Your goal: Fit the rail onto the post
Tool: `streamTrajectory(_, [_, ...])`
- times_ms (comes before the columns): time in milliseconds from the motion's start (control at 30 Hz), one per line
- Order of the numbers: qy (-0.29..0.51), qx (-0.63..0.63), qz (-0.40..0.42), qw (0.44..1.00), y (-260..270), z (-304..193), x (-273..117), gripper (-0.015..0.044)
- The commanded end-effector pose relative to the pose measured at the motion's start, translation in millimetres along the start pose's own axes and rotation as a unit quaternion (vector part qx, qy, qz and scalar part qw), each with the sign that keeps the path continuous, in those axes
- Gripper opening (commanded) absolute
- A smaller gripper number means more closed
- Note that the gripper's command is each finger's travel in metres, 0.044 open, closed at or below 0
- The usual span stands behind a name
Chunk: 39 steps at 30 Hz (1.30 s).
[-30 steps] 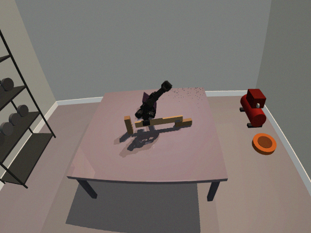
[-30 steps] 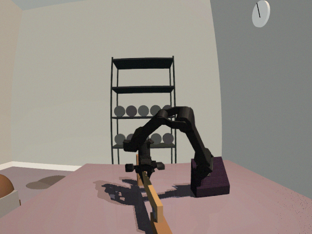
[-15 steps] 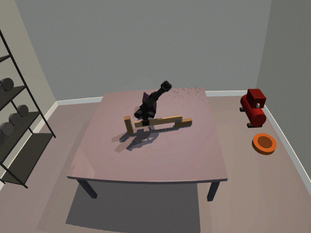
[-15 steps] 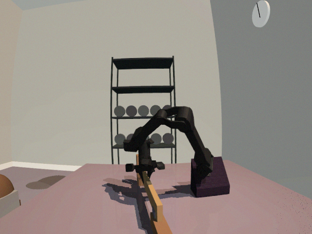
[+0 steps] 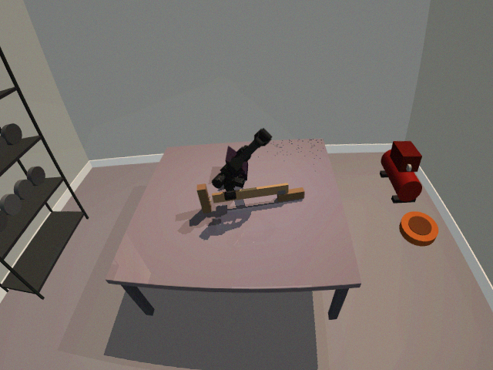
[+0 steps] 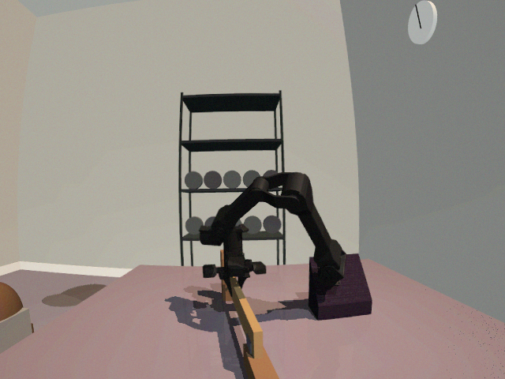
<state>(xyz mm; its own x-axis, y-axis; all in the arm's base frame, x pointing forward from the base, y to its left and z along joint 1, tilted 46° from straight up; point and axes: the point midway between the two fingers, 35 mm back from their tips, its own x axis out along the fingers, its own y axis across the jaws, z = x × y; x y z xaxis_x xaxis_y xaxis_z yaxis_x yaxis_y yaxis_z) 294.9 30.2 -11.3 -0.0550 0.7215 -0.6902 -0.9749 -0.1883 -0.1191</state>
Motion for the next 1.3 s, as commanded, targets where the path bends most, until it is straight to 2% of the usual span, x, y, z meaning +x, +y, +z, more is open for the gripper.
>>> streamTrajectory(0, [0.003,-0.001,-0.005,1.0,-3,-3,-3,0.0])
streamTrajectory(1267, [0.003,-0.001,-0.005,1.0,-3,-15,-3,0.0])
